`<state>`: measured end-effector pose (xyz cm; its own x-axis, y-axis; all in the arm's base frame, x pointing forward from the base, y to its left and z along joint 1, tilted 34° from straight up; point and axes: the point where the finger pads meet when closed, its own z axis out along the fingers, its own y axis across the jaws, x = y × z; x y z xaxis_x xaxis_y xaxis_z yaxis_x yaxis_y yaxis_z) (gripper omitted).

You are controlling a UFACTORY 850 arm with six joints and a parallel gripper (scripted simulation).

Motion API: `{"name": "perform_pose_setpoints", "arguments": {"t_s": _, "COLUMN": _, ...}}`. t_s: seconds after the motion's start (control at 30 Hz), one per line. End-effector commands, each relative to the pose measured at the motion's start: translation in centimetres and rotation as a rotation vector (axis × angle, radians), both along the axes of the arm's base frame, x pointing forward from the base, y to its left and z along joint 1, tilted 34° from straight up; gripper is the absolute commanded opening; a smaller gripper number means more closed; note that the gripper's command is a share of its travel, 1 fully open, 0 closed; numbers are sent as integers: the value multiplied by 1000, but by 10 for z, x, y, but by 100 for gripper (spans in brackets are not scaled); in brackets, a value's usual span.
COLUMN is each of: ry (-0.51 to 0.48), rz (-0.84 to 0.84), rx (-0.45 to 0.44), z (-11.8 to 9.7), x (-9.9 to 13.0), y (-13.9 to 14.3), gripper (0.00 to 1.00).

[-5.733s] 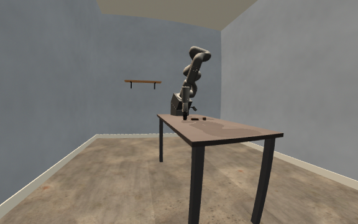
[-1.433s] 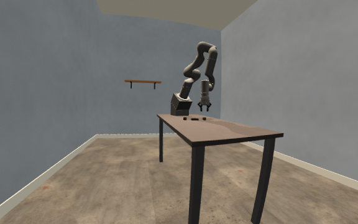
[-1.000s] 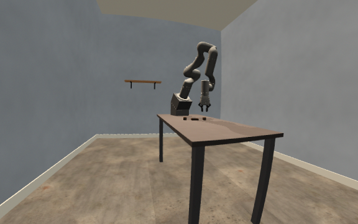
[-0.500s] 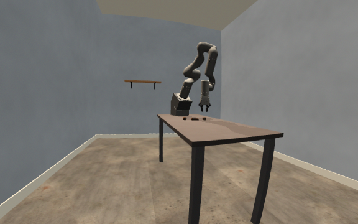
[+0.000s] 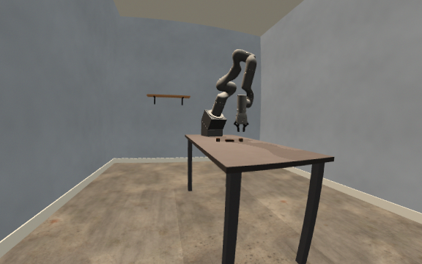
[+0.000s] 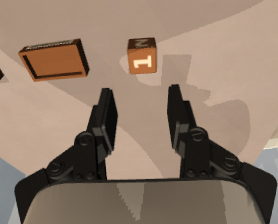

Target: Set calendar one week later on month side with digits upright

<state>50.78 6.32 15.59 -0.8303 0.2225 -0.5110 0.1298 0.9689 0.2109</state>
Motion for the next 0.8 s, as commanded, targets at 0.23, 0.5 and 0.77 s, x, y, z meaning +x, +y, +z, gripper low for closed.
{"name": "perform_pose_setpoints", "arguments": {"t_s": 0.23, "ry": -2, "rz": -1, "rx": -1, "z": -7, "x": 5, "y": 1, "gripper": 47}}
{"name": "perform_pose_setpoints", "arguments": {"t_s": 0.5, "ry": -2, "rz": -1, "rx": -1, "z": -14, "x": 9, "y": 2, "gripper": 47}}
{"name": "perform_pose_setpoints", "arguments": {"t_s": 0.77, "ry": -2, "rz": -1, "rx": -1, "z": -25, "x": 16, "y": 4, "gripper": 47}}
